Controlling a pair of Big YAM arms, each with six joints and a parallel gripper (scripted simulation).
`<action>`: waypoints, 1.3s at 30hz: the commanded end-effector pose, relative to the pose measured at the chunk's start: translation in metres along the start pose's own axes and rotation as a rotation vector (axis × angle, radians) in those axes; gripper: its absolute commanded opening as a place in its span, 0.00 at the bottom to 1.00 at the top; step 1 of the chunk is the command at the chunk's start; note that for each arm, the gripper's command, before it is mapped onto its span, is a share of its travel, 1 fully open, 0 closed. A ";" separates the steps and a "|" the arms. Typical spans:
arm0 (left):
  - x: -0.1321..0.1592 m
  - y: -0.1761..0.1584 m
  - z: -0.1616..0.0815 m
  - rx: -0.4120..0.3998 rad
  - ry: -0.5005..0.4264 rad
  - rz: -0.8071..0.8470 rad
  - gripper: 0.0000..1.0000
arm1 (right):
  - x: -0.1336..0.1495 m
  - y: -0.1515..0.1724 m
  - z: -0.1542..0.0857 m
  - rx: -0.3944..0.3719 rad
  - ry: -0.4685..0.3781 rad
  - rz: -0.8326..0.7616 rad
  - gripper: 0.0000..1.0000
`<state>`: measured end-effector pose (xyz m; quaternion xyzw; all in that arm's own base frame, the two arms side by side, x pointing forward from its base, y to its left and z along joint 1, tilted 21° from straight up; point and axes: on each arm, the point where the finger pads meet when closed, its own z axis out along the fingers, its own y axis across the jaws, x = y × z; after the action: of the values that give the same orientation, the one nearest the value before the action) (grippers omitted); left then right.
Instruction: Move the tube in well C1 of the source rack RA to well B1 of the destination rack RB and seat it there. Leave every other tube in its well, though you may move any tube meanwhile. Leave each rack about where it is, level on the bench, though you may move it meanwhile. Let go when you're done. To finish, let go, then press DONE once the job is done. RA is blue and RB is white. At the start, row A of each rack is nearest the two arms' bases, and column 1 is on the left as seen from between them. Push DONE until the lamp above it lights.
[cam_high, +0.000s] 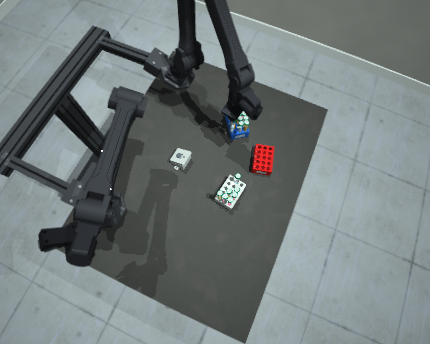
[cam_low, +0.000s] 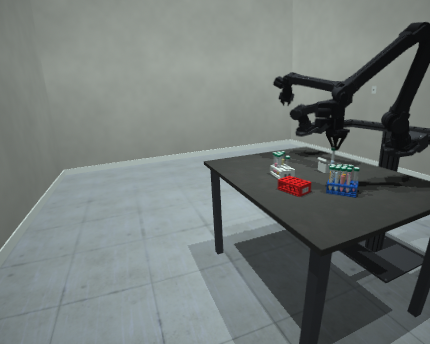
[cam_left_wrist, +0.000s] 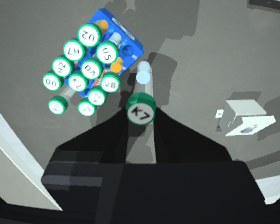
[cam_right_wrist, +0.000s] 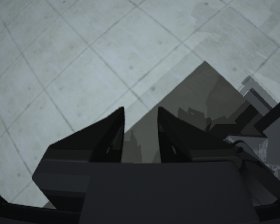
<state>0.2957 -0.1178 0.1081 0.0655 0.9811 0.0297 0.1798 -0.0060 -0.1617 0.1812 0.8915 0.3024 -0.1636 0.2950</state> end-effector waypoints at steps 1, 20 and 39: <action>0.001 0.006 -0.004 0.005 -0.014 0.000 0.00 | -0.008 0.009 -0.011 -0.029 -0.016 0.009 0.30; 0.052 0.035 -0.003 0.001 -0.002 0.002 0.00 | -0.008 0.009 -0.011 -0.029 -0.016 0.009 0.30; 0.070 0.061 -0.010 0.006 -0.038 -0.002 0.00 | -0.008 0.009 -0.011 -0.029 -0.016 0.009 0.30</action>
<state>0.2205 -0.0493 0.0831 0.0626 0.9810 0.0279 0.1813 -0.0060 -0.1617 0.1812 0.8915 0.3024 -0.1636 0.2950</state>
